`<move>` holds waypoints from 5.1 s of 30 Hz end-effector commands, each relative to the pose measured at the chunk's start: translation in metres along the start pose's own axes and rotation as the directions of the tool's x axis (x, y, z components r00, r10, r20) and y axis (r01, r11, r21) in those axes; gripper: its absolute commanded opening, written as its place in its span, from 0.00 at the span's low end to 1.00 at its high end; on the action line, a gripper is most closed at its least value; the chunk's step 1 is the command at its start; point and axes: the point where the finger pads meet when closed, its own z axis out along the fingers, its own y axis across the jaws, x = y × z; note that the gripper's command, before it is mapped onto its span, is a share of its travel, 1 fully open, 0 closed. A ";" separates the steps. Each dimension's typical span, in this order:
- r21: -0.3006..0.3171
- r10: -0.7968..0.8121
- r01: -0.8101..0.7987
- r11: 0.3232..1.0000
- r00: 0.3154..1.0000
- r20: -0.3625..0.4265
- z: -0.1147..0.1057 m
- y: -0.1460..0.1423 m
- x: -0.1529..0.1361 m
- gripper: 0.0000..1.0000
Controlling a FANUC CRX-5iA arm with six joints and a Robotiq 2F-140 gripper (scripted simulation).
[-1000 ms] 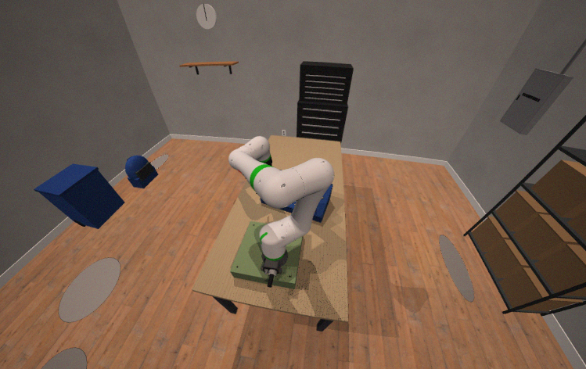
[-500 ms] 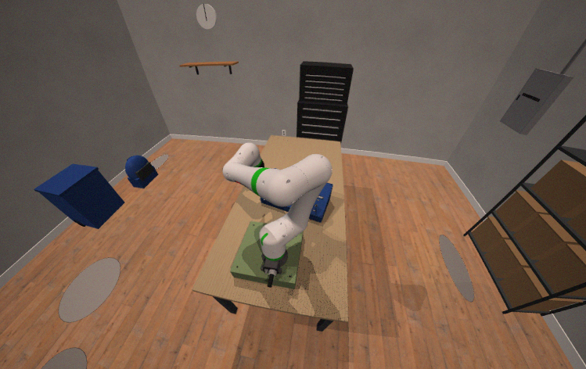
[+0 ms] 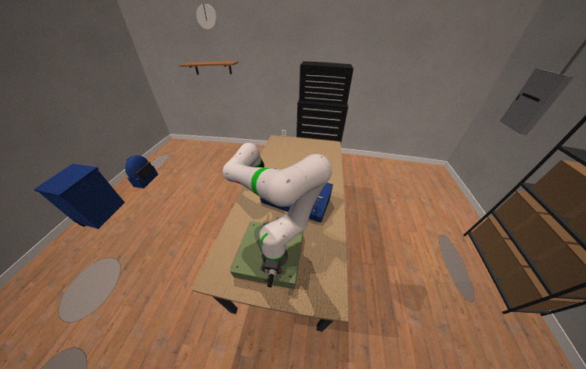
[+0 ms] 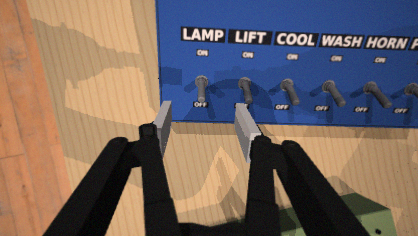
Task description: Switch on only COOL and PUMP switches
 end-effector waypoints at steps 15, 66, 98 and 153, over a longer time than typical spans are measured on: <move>0.000 0.000 0.000 1.000 1.000 0.000 0.000 0.000 0.000 0.44; 0.000 0.000 0.000 1.000 1.000 0.001 0.071 0.000 0.099 1.00; 0.000 0.000 0.000 1.000 1.000 0.001 0.071 0.000 0.099 1.00; 0.000 0.000 0.000 1.000 1.000 0.001 0.071 0.072 0.099 1.00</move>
